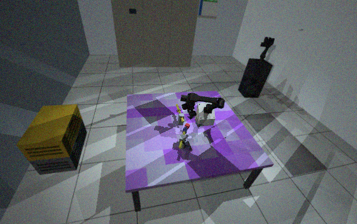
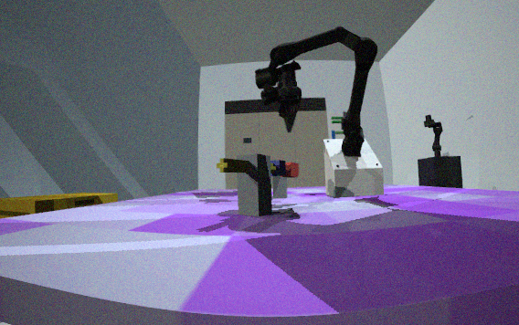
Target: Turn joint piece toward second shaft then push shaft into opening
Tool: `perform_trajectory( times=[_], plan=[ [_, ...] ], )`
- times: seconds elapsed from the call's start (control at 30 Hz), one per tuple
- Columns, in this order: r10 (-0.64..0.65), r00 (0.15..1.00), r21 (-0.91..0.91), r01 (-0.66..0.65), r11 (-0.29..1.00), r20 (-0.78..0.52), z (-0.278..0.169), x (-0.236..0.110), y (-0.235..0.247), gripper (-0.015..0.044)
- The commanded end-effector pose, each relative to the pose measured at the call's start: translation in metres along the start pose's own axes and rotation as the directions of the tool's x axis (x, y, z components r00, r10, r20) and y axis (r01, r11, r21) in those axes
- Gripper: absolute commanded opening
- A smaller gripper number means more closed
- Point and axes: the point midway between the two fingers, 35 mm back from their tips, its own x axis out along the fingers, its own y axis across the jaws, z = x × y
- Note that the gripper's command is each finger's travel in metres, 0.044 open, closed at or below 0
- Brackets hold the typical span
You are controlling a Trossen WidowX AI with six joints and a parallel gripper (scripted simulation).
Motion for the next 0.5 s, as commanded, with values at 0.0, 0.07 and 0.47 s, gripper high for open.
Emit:
perform_trajectory(
  times=[0.0,0.07,0.47],
  plan=[
    [0.007,1.000,-0.025,-0.007,1.000,0.003,0.000,-0.001,0.001,0.0440],
    [0.006,1.000,-0.026,-0.006,1.000,0.003,0.002,0.007,0.003,0.0440],
    [0.009,1.000,0.103,-0.009,0.995,0.004,0.009,0.036,0.013,0.0440]
  ],
)
